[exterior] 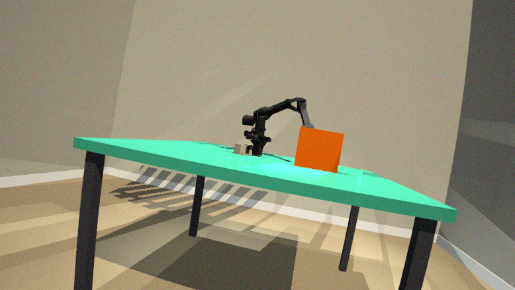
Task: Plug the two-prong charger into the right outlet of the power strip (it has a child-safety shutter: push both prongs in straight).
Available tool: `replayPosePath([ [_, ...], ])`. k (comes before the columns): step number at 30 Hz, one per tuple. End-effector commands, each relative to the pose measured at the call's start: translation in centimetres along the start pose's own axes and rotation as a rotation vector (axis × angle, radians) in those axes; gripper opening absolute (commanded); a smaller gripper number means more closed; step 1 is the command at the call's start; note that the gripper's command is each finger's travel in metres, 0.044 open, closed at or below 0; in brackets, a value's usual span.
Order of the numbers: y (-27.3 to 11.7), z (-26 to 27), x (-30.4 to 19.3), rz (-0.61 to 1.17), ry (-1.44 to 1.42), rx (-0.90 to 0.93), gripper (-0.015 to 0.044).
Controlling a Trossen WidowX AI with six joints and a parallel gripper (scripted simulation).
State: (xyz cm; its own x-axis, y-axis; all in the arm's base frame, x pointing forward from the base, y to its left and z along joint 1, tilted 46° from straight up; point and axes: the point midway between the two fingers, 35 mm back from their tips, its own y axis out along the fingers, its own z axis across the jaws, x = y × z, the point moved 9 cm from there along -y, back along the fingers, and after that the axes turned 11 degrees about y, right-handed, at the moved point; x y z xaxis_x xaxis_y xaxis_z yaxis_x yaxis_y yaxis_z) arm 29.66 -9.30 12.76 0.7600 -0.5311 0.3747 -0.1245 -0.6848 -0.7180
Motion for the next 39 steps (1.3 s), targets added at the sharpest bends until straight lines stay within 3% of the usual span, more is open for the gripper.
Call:
replayPosePath([
  [1,0.02,0.03,0.61,-0.026,0.018,0.003,0.0],
  [14,0.02,0.01,-0.01,0.0,0.0,0.0,0.0],
  [31,0.02,0.01,-0.03,0.0,0.0,0.0,0.044],
  [39,0.04,-0.03,-0.27,-0.005,0.003,0.001,0.044],
])
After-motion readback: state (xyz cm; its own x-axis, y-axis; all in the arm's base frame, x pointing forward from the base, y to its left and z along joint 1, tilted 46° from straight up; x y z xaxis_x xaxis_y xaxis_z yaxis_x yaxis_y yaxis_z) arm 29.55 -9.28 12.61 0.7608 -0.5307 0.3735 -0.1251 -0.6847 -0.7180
